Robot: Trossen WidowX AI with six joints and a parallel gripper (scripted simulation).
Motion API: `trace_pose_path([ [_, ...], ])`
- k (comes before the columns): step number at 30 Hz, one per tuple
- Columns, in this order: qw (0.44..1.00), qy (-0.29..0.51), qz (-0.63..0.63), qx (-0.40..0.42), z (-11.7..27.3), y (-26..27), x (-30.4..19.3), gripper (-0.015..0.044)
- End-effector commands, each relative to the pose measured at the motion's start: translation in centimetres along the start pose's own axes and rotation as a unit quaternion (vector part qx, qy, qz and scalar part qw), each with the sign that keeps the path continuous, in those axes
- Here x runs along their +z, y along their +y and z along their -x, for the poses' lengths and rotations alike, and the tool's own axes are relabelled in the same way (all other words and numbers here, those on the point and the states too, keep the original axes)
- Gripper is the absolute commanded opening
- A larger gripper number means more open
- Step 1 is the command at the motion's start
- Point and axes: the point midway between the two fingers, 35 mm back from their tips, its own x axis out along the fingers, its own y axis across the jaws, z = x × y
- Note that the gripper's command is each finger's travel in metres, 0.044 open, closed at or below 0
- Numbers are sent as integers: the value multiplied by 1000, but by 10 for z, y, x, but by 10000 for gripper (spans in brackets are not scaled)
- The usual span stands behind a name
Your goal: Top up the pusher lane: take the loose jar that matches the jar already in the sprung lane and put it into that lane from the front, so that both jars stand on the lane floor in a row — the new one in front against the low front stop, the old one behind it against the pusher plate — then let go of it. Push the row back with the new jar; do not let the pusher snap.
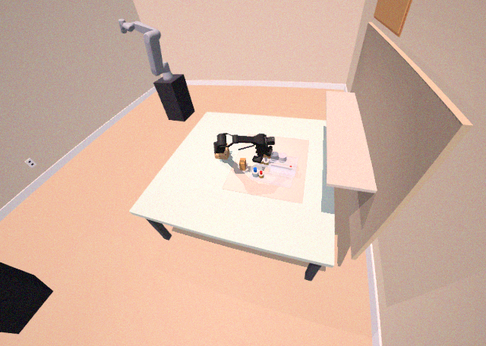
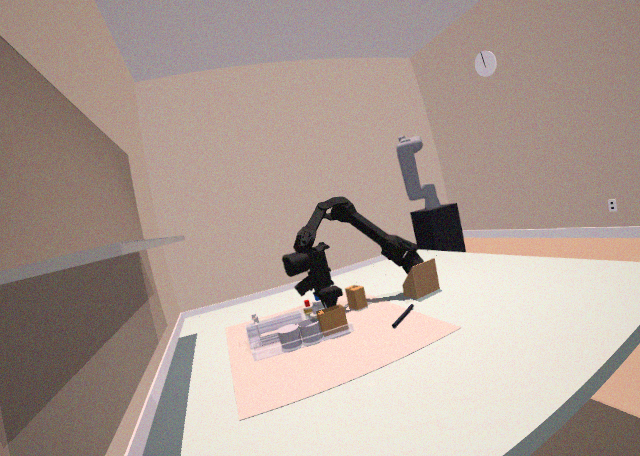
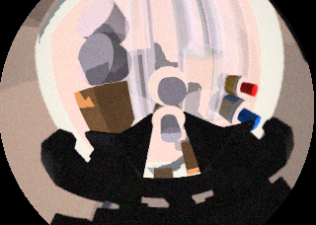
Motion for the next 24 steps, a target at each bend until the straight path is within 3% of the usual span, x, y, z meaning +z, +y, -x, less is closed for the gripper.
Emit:
trace_pose_path([
  [1, 1000, -4, -2, -2, 0, -1, 1, 0],
  [24, 1000, -4, -1, -2, 0, -1, -3, 0],
])
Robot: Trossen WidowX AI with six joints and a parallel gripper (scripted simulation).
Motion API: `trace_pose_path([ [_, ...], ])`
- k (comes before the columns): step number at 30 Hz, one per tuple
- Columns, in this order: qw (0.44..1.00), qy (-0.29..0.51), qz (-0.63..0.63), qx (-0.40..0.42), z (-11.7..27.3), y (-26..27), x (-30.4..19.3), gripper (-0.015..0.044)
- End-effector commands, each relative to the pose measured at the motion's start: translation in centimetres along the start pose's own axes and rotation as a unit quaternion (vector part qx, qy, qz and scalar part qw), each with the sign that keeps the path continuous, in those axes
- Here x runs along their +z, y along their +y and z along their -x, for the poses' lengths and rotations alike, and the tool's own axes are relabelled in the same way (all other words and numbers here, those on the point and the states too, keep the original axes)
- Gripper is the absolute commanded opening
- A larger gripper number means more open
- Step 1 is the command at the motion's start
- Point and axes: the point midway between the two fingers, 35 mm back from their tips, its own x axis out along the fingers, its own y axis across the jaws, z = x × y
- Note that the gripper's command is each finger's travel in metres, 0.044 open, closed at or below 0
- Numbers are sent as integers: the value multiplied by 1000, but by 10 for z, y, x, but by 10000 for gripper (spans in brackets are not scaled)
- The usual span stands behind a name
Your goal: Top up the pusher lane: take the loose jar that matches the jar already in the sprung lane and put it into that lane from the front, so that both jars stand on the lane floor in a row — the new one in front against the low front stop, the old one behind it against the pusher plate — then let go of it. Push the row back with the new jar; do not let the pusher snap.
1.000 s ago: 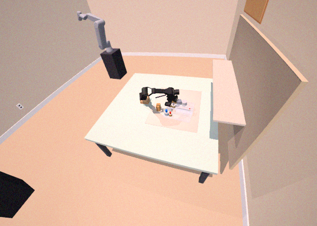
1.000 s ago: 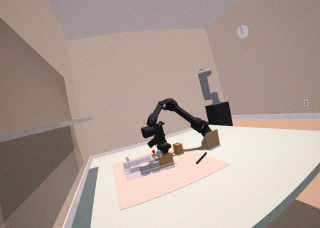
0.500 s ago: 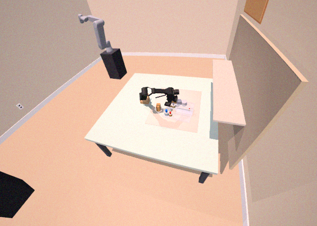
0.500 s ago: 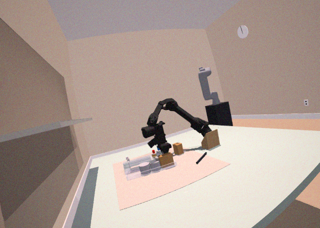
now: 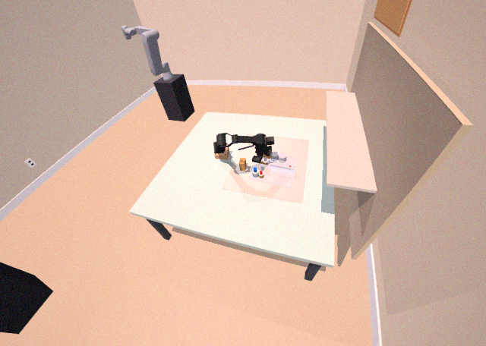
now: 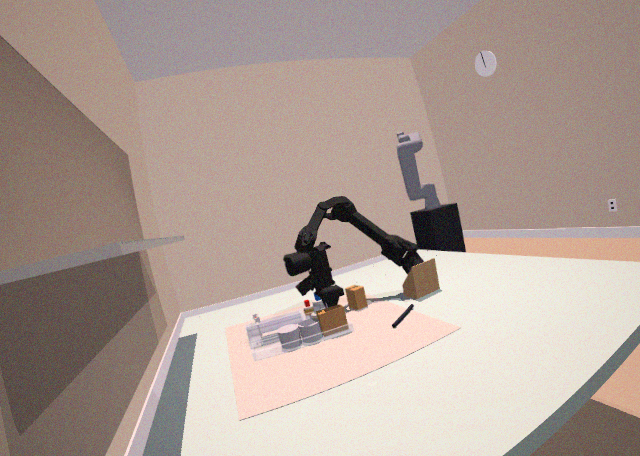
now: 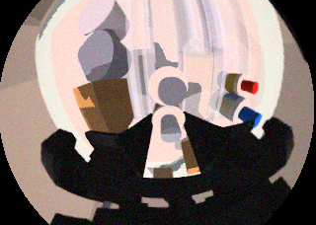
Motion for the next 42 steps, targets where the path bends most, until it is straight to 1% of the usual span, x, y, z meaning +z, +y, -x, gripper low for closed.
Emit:
trace_pose_path([
  [1, 1000, -4, -4, -1, 0, -1, 1, 0],
  [24, 1000, -4, -4, -1, 0, 0, -3, 0],
  [35, 1000, -4, -4, -1, 0, 0, -3, 289],
  [36, 1000, -4, -4, -1, 0, 0, -3, 297],
  [42, 1000, -4, -4, -1, 11, 0, -3, 297],
])
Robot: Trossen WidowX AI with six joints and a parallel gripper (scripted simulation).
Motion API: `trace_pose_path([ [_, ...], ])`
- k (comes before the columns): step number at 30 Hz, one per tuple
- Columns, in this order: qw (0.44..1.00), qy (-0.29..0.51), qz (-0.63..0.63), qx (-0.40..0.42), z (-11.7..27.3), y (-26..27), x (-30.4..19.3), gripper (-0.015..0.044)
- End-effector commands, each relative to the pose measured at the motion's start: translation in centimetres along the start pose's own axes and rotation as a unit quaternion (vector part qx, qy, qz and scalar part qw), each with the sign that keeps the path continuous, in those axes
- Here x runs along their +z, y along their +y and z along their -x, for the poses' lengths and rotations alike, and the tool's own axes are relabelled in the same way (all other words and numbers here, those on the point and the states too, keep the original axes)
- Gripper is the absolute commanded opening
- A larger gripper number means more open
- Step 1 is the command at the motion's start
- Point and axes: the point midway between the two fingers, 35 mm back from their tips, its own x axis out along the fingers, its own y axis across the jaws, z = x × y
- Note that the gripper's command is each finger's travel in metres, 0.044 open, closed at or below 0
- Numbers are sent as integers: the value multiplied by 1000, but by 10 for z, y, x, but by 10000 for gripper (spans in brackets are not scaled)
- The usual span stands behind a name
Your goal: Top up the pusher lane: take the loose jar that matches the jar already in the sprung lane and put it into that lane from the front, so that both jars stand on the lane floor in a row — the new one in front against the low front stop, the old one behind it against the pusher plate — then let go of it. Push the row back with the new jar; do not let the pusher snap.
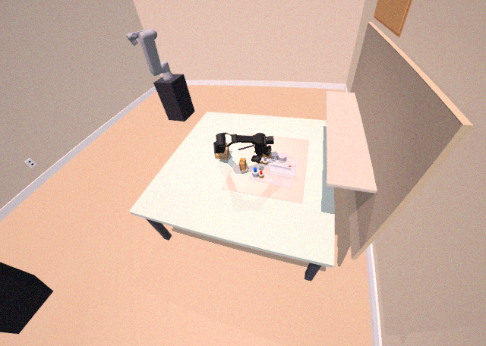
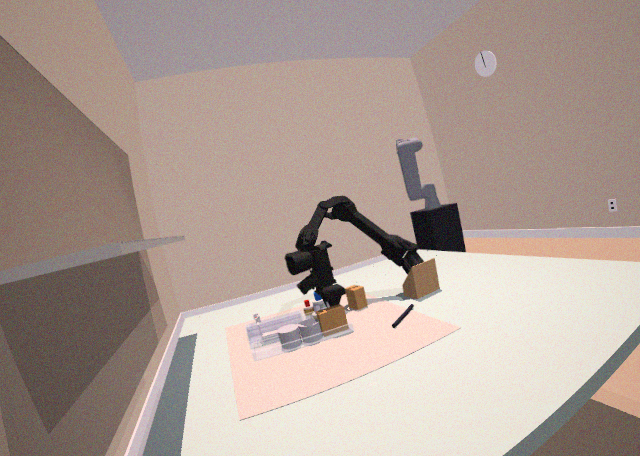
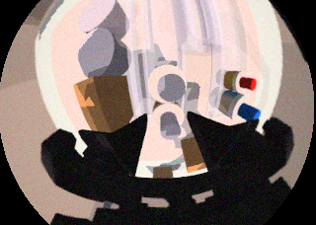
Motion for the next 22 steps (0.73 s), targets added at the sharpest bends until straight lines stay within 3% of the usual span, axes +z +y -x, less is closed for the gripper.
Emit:
trace_pose_path([
  [1, 1000, -3, -3, 2, 12, 1, 1, 297],
  [10, 1000, -3, -3, 3, 17, 1, -2, 297],
  [22, 1000, -2, -2, 3, 19, 3, -42, 297],
])
